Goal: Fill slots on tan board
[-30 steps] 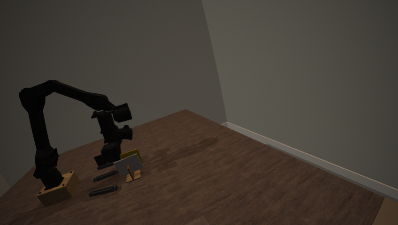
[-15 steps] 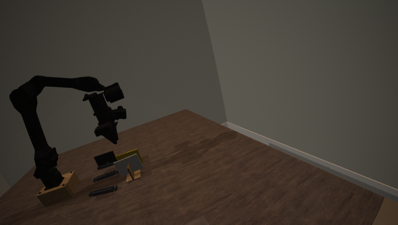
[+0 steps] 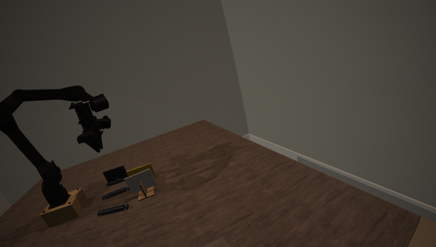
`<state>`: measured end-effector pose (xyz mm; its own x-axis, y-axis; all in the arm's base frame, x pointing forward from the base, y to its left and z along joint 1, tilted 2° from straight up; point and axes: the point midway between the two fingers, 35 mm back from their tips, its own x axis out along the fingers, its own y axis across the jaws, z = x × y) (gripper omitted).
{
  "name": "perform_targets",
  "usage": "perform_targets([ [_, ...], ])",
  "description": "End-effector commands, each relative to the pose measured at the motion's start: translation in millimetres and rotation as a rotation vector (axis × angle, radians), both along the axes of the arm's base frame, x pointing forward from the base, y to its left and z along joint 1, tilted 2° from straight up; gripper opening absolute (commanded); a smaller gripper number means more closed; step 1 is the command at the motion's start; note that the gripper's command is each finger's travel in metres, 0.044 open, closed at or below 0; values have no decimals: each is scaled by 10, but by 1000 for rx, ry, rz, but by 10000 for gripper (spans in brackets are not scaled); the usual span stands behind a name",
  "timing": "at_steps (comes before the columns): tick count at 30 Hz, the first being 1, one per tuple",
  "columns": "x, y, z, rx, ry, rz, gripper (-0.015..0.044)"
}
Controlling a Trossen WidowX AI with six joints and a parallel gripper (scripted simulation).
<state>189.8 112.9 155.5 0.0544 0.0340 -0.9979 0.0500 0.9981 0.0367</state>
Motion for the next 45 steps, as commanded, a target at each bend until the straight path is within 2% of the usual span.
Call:
perform_targets([
  [1,-90,4,-6,-4,7,-16,189],
  [3,-86,12,-78,-4,7,-16,189],
  [9,-119,32,-662,-4,8,-16,189],
  [45,-66,30,-1165,-4,8,-16,189],
])
